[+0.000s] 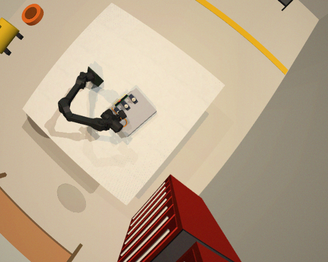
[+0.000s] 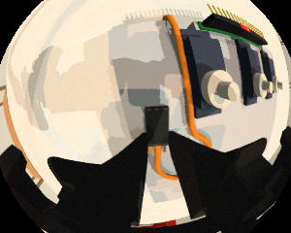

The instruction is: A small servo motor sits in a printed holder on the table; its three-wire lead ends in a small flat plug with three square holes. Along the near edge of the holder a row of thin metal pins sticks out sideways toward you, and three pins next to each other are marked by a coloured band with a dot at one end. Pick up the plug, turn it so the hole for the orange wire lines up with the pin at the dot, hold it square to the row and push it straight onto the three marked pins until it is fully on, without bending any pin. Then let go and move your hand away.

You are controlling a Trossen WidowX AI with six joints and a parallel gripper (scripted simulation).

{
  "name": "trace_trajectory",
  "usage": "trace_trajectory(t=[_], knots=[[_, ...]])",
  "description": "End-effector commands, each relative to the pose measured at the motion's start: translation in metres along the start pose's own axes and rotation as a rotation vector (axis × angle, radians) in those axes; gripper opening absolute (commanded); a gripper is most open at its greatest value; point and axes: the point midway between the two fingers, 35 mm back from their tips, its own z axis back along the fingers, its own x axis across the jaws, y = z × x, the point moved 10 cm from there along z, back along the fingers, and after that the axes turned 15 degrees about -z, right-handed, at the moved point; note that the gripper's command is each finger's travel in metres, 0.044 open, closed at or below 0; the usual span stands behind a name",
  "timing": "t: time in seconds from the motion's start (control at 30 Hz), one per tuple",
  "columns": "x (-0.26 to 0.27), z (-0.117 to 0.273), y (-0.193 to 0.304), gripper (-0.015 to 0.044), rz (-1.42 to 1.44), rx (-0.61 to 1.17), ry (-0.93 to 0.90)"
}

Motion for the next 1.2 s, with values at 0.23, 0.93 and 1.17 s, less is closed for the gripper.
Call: trace_trajectory(t=[0.23, 0.93, 1.17], knots=[[-0.001, 0.007, -0.001, 0.0, 0.01, 0.001, -0.005], [-0.009, 0.059, -0.016, 0.0, -0.206, -0.002, 0.002], [-0.016, 0.062, -0.03, 0.0, -0.409, -0.006, 0.008]])
